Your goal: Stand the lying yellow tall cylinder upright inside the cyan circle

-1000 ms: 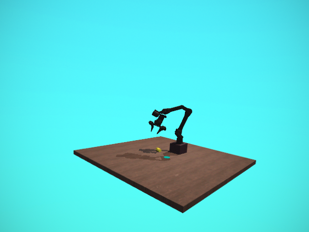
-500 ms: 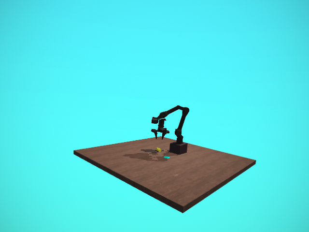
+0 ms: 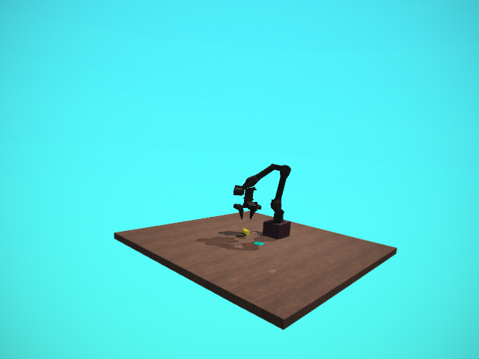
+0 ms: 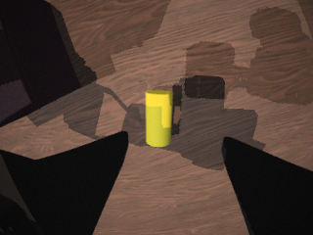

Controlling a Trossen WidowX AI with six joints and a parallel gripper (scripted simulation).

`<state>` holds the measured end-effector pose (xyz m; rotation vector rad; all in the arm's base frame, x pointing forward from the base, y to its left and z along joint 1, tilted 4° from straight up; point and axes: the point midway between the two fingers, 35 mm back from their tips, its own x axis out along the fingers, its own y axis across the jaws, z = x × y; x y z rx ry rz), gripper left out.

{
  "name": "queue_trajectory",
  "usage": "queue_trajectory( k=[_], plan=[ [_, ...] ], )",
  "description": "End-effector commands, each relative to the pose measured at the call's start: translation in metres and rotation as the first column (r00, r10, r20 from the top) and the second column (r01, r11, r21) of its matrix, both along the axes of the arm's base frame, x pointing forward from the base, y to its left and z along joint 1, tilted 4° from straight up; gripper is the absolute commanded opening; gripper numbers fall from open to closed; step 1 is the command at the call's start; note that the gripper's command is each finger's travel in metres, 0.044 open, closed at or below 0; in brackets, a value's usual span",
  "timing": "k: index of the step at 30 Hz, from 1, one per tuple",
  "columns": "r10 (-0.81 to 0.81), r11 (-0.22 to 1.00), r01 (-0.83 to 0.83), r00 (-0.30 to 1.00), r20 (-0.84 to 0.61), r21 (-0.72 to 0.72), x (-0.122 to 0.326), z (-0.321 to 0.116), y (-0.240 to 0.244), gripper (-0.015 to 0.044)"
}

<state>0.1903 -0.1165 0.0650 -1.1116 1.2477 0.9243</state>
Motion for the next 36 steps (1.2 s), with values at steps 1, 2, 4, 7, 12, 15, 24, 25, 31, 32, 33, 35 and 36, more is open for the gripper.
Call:
queue_trajectory(
  k=[1,2,4,7,12,15,24,25,31,32,33,35,36],
  plan=[
    [0.002,1.0,-0.001,0.999,-0.046,0.019,0.0,-0.051,0.0,0.0309],
    [0.001,1.0,0.0,0.999,-0.049,0.02,0.0,-0.064,0.0,0.0309],
    [-0.001,1.0,0.003,0.999,-0.054,0.022,-0.001,-0.085,0.002,0.0309],
    [-0.002,1.0,0.003,0.998,-0.056,0.023,-0.002,-0.093,0.003,0.0309],
    [-0.002,1.0,0.003,0.998,-0.056,0.023,-0.002,-0.093,0.003,0.0309],
    [-0.002,1.0,0.003,0.998,-0.056,0.023,-0.002,-0.093,0.003,0.0231],
    [-0.002,1.0,0.003,0.998,-0.056,0.023,-0.002,-0.093,0.003,0.0105],
    [-0.002,1.0,0.003,0.998,-0.056,0.023,-0.002,-0.093,0.003,0.0105],
    [-0.001,1.0,0.002,0.999,-0.052,0.021,0.0,-0.077,0.001,0.0105],
    [0.0,1.0,0.001,0.999,-0.051,0.021,0.0,-0.074,0.001,0.0105],
    [0.0,1.0,0.001,0.999,-0.05,0.021,0.0,-0.071,0.001,0.0105],
    [0.0,1.0,0.001,0.999,-0.049,0.02,0.0,-0.065,0.0,0.0105],
    [0.001,1.0,0.0,0.999,-0.048,0.02,0.0,-0.062,0.0,0.0105]
  ],
)
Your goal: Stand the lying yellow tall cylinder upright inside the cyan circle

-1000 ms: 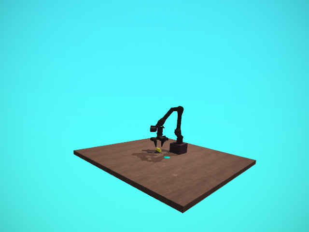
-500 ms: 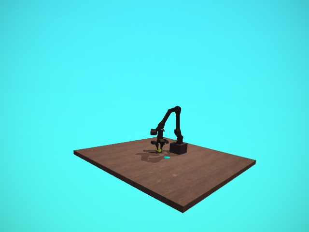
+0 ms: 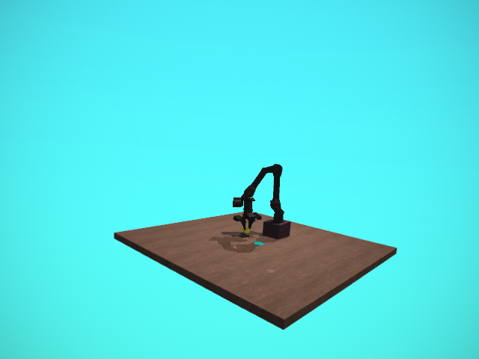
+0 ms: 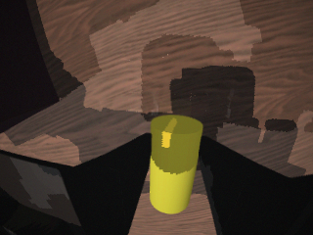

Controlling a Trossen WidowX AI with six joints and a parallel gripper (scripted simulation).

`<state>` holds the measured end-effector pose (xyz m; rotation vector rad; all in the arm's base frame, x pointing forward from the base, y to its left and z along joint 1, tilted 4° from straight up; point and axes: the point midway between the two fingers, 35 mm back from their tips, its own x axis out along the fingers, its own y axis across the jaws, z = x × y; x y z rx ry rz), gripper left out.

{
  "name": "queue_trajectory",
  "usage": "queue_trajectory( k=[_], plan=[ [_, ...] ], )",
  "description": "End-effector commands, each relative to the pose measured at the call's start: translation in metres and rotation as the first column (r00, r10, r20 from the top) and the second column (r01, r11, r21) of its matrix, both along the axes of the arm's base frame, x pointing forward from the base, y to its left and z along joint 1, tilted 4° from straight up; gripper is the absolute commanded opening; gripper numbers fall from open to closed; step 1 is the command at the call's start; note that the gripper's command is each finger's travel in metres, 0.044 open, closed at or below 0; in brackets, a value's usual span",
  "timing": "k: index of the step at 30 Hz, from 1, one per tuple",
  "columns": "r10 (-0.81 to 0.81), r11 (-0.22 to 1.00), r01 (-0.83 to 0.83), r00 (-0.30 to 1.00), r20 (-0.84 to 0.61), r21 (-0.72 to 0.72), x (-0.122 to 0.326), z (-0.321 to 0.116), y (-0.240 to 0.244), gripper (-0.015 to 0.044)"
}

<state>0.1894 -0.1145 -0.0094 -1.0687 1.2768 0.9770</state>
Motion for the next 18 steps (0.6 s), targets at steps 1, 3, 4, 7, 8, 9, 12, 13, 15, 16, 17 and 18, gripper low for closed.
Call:
queue_trajectory(
  k=[1,3,4,7,8,9,12,13,15,16,17,18],
  plan=[
    [0.001,1.0,-0.001,1.0,0.01,-0.009,0.001,0.015,-0.002,0.0105],
    [0.001,1.0,-0.001,1.0,0.011,-0.01,0.001,0.021,-0.002,0.0105],
    [0.002,1.0,-0.002,1.0,0.012,-0.01,0.001,0.025,-0.002,0.0105],
    [0.003,1.0,-0.002,1.0,0.014,-0.011,0.001,0.034,-0.002,0.0105],
    [0.003,1.0,-0.003,1.0,0.014,-0.011,0.0,0.037,-0.002,0.0105],
    [0.003,1.0,-0.003,1.0,0.015,-0.012,0.0,0.04,-0.002,0.0105],
    [0.004,1.0,-0.004,1.0,0.017,-0.012,-0.001,0.049,-0.001,0.0105],
    [0.004,1.0,-0.004,1.0,0.018,-0.013,-0.002,0.053,-0.001,0.0105],
    [0.005,1.0,-0.005,1.0,0.019,-0.013,-0.003,0.059,0.0,0.0105],
    [0.005,1.0,-0.005,1.0,0.02,-0.014,-0.003,0.062,0.0,0.0105],
    [0.006,1.0,-0.005,1.0,0.02,-0.014,-0.004,0.065,0.0,0.0105],
    [0.006,1.0,-0.006,1.0,0.021,-0.014,-0.005,0.068,0.001,0.0105]
  ],
)
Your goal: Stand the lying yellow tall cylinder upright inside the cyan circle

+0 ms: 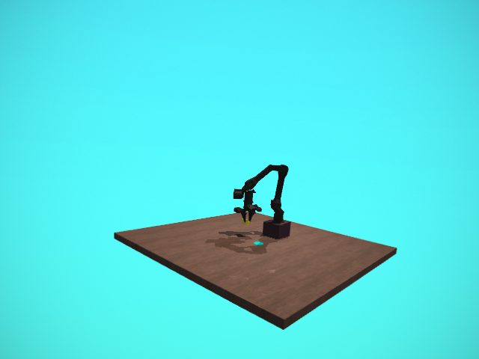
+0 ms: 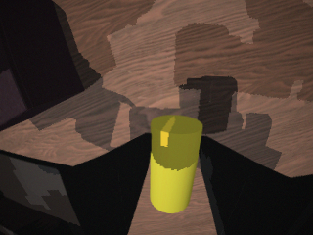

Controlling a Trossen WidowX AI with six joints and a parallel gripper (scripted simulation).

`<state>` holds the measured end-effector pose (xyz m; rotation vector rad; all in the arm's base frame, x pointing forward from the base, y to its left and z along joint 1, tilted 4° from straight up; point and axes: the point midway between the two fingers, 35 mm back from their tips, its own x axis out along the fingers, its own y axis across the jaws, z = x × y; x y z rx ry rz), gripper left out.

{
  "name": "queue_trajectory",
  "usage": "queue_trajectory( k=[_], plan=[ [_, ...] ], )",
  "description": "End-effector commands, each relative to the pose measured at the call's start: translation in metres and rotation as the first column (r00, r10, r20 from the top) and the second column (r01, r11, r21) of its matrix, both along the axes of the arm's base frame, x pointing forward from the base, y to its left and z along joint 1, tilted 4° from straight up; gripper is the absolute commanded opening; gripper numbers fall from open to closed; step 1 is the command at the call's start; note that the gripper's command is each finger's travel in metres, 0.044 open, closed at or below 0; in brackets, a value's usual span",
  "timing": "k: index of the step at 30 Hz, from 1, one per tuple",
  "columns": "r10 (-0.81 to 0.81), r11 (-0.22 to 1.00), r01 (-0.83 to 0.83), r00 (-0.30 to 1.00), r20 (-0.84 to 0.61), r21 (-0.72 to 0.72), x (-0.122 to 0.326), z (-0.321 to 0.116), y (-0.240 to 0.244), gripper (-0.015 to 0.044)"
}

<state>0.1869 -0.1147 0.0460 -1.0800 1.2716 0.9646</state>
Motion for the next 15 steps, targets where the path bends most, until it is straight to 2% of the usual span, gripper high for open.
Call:
queue_trajectory(
  k=[1,8,15],
  plan=[
    [0.006,1.0,-0.006,1.0,0.009,-0.006,-0.003,0.016,0.001,0.0105],
    [0.008,1.0,-0.007,1.0,0.013,-0.007,-0.009,0.036,0.005,0.0105],
    [-0.013,1.0,0.013,1.0,0.013,-0.004,-0.003,0.038,0.011,0.0105]
  ],
)
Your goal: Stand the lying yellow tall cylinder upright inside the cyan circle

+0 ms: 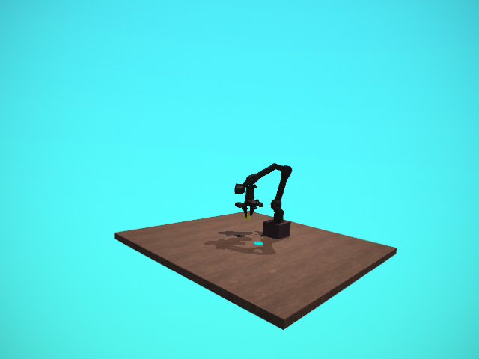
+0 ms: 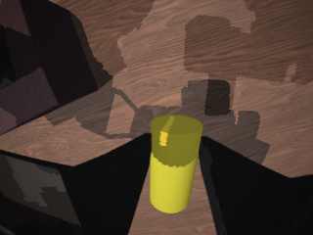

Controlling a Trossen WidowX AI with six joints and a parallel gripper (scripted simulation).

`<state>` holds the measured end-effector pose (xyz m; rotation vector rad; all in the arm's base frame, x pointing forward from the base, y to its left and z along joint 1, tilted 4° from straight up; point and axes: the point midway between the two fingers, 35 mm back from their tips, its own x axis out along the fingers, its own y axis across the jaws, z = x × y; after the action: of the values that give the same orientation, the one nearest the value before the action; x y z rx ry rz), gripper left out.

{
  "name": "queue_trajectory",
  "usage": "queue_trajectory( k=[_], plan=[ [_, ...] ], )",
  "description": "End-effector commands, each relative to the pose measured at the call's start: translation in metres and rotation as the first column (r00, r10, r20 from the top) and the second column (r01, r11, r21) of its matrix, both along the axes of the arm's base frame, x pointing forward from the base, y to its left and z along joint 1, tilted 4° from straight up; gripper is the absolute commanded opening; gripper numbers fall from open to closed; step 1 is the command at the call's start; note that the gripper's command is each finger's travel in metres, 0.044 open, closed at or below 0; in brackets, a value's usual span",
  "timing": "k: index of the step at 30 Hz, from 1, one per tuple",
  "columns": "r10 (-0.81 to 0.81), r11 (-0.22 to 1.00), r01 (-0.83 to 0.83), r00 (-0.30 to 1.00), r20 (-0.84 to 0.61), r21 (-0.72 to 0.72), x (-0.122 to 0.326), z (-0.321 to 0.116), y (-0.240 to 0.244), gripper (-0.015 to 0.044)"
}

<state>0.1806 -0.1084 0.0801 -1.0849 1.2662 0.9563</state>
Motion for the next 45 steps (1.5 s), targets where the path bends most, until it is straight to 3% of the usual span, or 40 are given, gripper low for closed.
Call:
queue_trajectory(
  k=[1,45],
  plan=[
    [-0.018,1.0,0.018,1.0,0.004,0.0,0.005,0.004,0.007,0.0105],
    [-0.279,0.96,0.278,0.96,0.007,0.036,0.053,0.017,0.115,0.0105]
  ],
)
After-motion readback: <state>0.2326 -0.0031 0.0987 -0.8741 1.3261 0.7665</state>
